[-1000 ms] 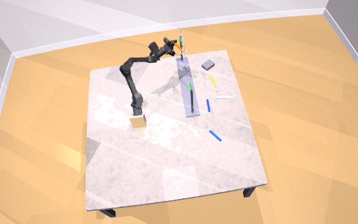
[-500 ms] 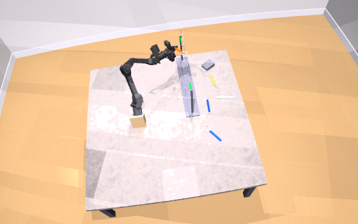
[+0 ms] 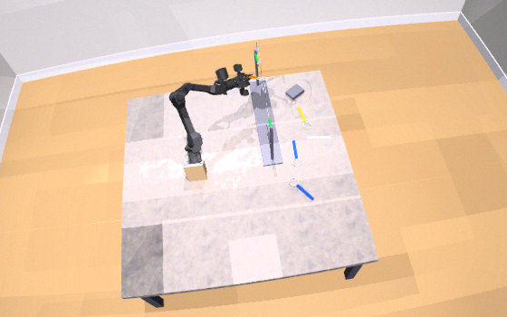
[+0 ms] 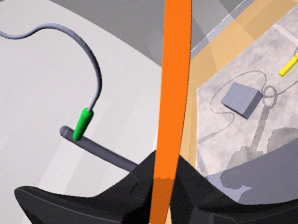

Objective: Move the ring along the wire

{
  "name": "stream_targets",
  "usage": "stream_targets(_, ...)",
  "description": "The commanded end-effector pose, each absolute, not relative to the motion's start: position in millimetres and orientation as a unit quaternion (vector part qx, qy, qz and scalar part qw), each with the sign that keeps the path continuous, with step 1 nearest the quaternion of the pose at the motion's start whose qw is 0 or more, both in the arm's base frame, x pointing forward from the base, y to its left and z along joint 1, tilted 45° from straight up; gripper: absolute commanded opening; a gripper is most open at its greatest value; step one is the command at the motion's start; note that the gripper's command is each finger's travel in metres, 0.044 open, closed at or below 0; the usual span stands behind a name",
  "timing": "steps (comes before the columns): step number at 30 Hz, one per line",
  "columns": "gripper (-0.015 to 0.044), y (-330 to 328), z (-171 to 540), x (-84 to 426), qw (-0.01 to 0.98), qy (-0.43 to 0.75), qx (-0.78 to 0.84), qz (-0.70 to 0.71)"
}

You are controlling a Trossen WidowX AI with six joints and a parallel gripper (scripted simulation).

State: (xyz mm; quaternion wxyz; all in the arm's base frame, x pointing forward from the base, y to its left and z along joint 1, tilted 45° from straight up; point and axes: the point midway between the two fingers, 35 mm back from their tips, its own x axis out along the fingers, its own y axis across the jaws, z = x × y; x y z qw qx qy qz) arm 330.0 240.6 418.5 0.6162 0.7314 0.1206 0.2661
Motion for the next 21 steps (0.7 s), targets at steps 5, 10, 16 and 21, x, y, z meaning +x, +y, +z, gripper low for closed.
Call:
stream_targets(5, -0.0150, 242, 384, 331, 0.693, 0.145, 0.659, 0.252)
stream_targets(10, -0.0150, 240, 366, 332, 0.734, 0.157, 0.615, 0.242)
stream_targets(16, -0.0150, 235, 345, 334, 0.777, 0.169, 0.562, 0.229)
stream_targets(21, -0.0150, 228, 330, 335, 0.807, 0.178, 0.518, 0.219)
